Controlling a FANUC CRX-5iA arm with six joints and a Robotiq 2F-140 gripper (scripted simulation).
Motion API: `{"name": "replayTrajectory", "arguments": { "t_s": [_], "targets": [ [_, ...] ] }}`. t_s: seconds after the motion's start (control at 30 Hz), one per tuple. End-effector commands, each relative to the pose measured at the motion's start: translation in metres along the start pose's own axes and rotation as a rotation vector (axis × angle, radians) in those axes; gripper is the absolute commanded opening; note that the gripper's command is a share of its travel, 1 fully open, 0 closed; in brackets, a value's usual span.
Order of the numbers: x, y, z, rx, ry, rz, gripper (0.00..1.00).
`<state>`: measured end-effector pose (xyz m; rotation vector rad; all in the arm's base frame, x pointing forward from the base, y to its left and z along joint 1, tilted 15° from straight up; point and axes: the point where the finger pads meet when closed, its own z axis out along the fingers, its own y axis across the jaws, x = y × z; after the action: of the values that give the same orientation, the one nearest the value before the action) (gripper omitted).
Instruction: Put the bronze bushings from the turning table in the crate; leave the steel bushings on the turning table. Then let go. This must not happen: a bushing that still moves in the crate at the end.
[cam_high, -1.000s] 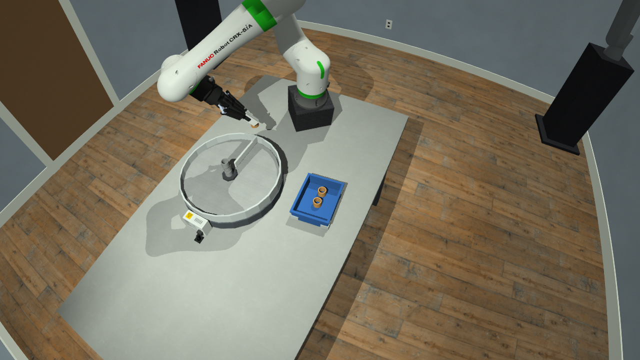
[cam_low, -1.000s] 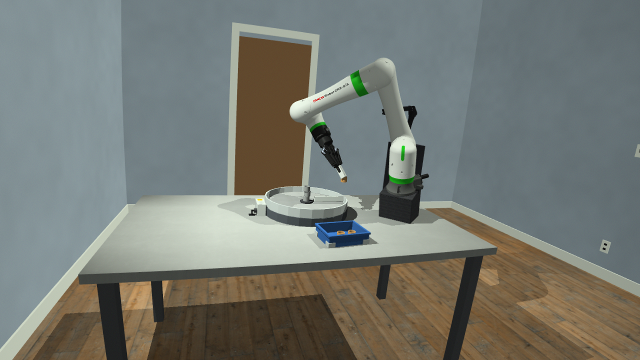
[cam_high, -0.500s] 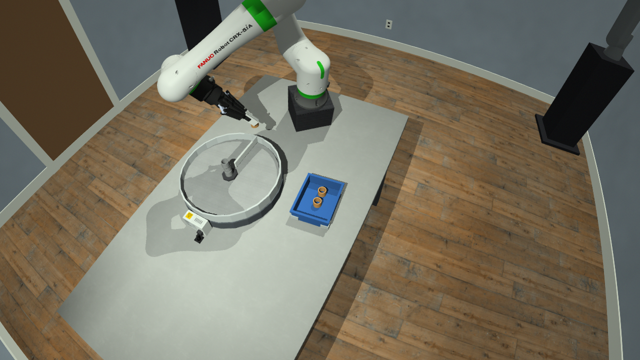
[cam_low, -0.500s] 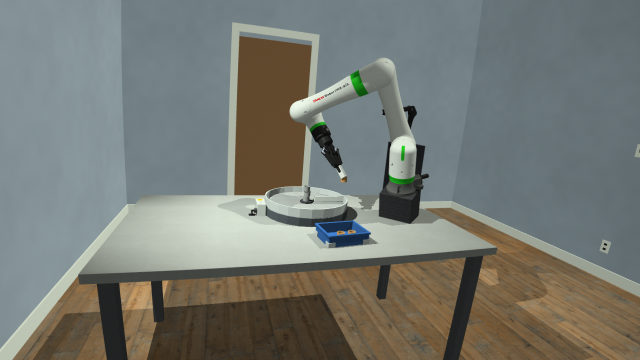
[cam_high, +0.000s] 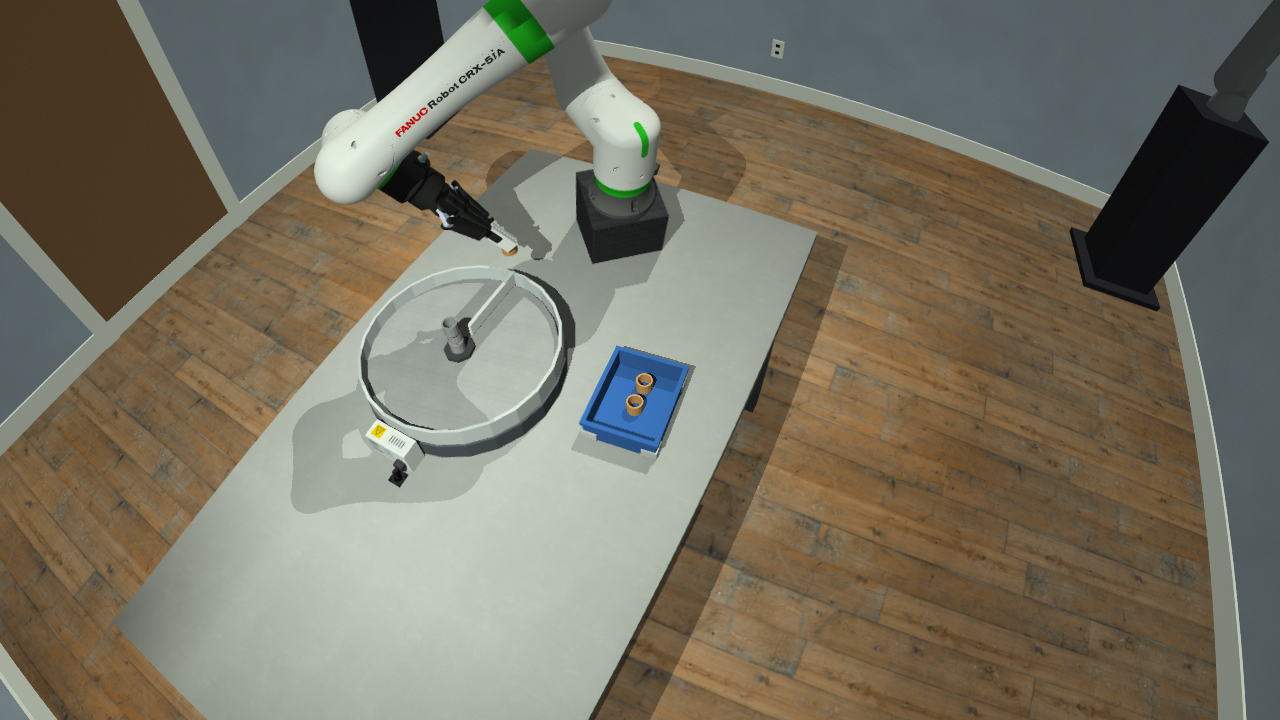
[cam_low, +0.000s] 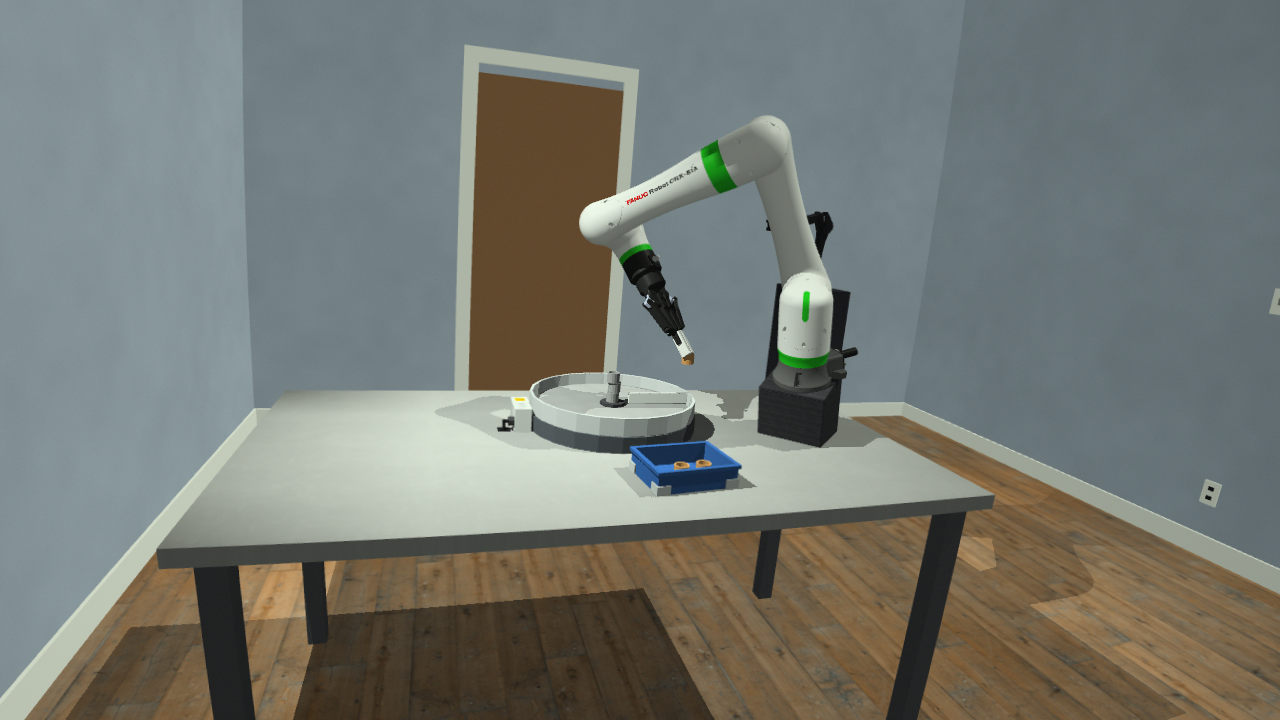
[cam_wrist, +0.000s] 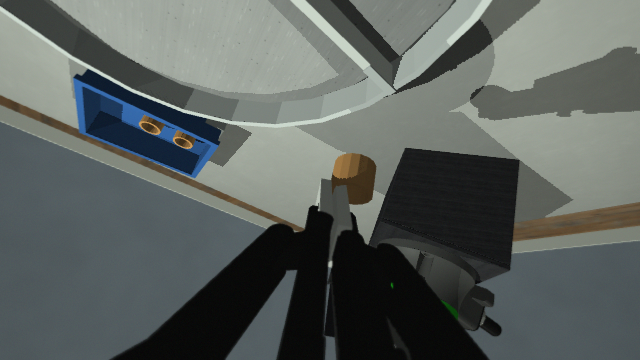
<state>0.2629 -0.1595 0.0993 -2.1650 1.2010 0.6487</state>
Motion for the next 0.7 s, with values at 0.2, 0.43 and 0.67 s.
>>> {"name": "replayTrajectory", "arguments": {
  "t_s": [0.2,0.43,0.67],
  "targets": [
    [0.000,0.000,0.000,0.000,0.000,0.000,0.00],
    [-0.003,-0.007,0.002,0.000,0.000,0.000,0.00],
    [-0.015,-0.035,0.012,0.000,0.000,0.000,0.00]
  ]
}}
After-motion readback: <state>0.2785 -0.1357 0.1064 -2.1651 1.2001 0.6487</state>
